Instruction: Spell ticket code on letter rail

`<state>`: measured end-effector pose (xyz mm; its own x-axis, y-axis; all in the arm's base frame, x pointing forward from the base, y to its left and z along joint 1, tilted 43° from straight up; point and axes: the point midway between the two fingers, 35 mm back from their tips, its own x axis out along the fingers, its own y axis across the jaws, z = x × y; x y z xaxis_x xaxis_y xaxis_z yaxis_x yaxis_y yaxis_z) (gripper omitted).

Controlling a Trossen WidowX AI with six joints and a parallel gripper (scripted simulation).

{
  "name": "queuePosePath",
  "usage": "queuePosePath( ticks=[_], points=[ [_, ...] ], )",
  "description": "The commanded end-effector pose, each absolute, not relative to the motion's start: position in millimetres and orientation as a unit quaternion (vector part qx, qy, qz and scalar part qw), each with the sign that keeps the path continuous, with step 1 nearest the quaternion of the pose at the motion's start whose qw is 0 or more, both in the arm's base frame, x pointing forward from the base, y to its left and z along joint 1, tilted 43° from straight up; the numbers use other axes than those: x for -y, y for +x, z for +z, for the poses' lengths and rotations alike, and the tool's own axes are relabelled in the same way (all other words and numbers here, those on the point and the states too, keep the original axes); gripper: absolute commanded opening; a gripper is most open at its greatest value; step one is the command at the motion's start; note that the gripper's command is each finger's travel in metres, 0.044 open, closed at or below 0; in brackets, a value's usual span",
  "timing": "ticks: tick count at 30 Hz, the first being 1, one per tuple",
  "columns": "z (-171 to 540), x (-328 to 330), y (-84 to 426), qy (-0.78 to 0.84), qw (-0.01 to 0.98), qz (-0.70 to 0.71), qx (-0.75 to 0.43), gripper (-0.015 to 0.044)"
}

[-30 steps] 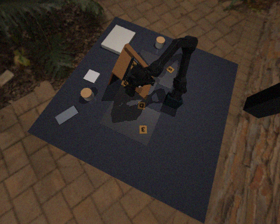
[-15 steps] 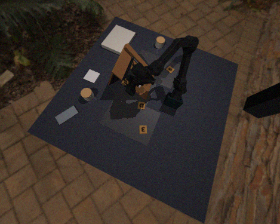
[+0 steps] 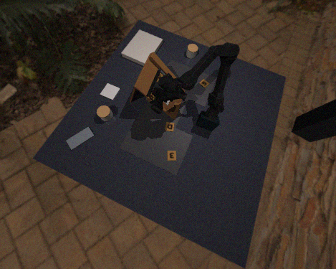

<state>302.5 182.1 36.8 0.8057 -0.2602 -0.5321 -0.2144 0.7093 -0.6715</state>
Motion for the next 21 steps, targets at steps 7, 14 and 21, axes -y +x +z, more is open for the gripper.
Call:
queuePosePath(
  ticks=[7, 14, 21],
  points=[
    [41.0, -179.1, 303.9, -0.382, 0.871, -0.011, -0.31, 0.0],
    [43.4, -176.6, 304.7, -0.382, 0.871, -0.011, -0.31, 0.0],
    [44.1, -175.4, 304.9, -0.382, 0.871, -0.011, -0.31, 0.0]
  ],
)
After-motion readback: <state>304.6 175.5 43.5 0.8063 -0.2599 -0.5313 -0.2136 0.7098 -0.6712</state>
